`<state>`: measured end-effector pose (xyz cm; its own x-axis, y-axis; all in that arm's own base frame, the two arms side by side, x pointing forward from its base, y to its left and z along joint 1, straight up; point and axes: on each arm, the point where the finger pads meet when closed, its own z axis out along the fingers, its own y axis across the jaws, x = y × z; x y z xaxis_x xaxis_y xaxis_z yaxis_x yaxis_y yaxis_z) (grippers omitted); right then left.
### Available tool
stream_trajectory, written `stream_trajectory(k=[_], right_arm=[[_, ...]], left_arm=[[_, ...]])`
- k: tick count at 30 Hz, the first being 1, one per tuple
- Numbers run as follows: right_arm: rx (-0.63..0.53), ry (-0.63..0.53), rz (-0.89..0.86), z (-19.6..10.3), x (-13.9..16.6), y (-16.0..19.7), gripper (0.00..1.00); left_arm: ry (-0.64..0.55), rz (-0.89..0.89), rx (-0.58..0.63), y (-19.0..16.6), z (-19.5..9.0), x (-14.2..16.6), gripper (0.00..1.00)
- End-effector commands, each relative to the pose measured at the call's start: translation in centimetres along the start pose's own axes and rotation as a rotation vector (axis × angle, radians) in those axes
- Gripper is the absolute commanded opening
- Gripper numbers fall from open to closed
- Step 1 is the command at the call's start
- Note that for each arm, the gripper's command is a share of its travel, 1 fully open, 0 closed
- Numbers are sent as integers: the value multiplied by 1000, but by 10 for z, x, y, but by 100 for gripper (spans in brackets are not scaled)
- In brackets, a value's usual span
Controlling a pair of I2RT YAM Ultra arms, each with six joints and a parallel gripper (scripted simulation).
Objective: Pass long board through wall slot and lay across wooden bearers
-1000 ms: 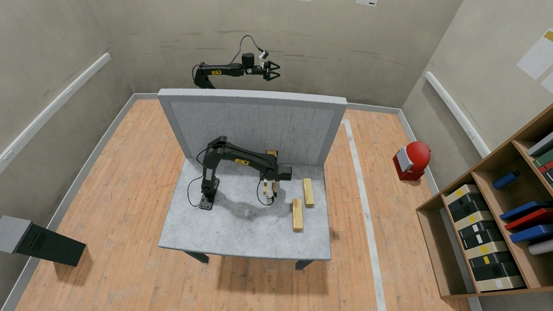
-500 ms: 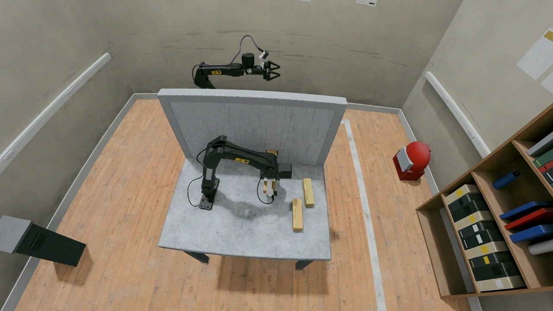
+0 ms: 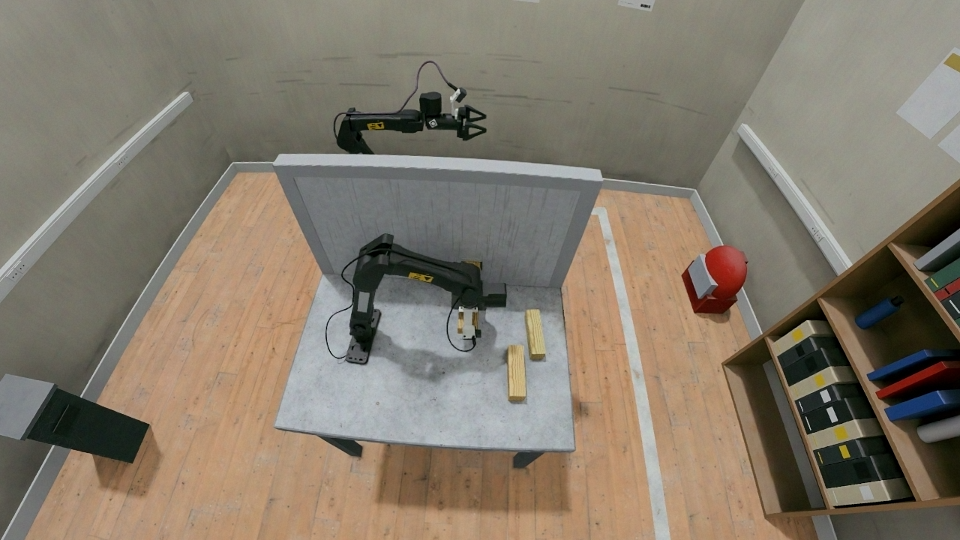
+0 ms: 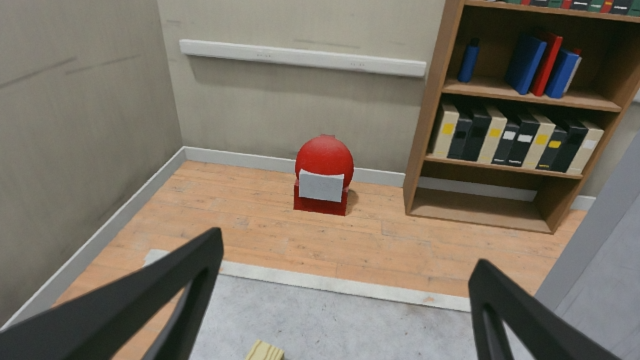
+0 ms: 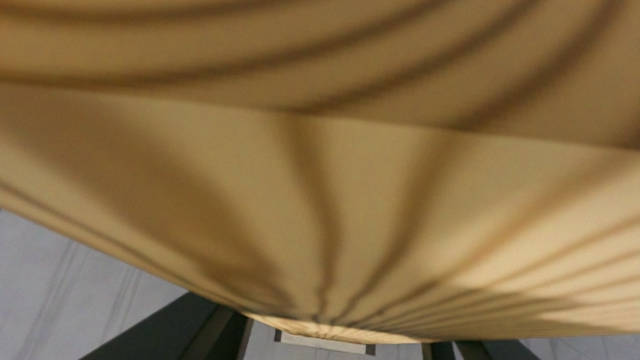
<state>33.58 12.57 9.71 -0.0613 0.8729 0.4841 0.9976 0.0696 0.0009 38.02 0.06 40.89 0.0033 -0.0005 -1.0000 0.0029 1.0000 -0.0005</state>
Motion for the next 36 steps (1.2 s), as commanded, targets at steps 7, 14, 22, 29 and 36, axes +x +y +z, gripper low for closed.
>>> stream_trajectory(k=[7, 14, 22, 29, 36], right_arm=[[-58, 71, -28, -10, 29, 7, 0], [-60, 73, -28, -5, 40, 8, 0], [-50, 70, -19, 3, 46, 4, 0], [-62, 71, -32, 5, 60, 8, 0], [-67, 69, -29, 8, 66, 11, 0]], left_arm=[[-33, 9, 4, -3, -10, -13, 100], [-33, 9, 4, -3, -10, -13, 100], [-33, 9, 4, -3, -10, -13, 100], [-33, 9, 4, -3, -10, -13, 100], [-33, 9, 4, -3, -10, -13, 100]])
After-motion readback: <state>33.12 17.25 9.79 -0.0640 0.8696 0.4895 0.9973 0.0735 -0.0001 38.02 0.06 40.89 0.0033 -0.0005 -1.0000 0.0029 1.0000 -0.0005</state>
